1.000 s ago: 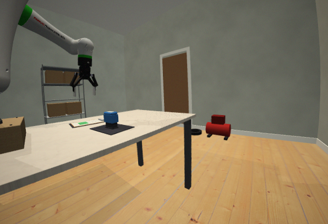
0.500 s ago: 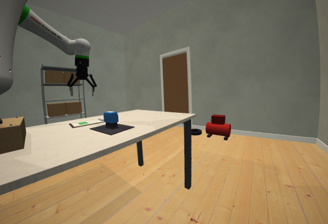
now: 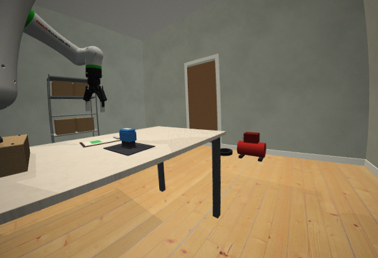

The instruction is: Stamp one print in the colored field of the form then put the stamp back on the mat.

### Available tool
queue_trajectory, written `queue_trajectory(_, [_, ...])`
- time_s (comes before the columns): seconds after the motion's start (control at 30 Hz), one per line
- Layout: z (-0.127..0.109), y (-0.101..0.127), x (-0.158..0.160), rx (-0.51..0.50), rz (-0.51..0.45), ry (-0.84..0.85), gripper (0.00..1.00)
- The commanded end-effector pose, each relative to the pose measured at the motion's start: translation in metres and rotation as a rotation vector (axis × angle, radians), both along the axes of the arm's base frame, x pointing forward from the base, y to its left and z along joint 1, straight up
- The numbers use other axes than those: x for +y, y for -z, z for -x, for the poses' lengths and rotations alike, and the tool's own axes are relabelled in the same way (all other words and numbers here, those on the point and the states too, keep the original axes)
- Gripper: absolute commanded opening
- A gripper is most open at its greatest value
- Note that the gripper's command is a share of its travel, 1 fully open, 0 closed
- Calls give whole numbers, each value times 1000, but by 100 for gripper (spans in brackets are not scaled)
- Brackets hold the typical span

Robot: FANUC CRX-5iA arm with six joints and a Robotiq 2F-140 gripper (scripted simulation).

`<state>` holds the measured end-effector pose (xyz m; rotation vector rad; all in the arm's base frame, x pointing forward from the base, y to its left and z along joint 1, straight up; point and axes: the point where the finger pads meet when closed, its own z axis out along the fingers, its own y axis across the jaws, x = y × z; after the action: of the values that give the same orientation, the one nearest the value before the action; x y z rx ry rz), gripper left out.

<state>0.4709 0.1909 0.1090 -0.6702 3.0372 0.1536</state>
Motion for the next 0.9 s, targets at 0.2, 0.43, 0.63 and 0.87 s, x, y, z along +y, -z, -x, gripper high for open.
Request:
queue_trajectory(0.2, [2, 108, -1, 28, 104, 382, 100])
queue_trajectory(0.43, [2, 108, -1, 28, 104, 382, 100])
queue_trajectory(0.63, [2, 108, -1, 28, 104, 382, 100])
queue_trajectory(0.87, [2, 108, -1, 28, 104, 382, 100])
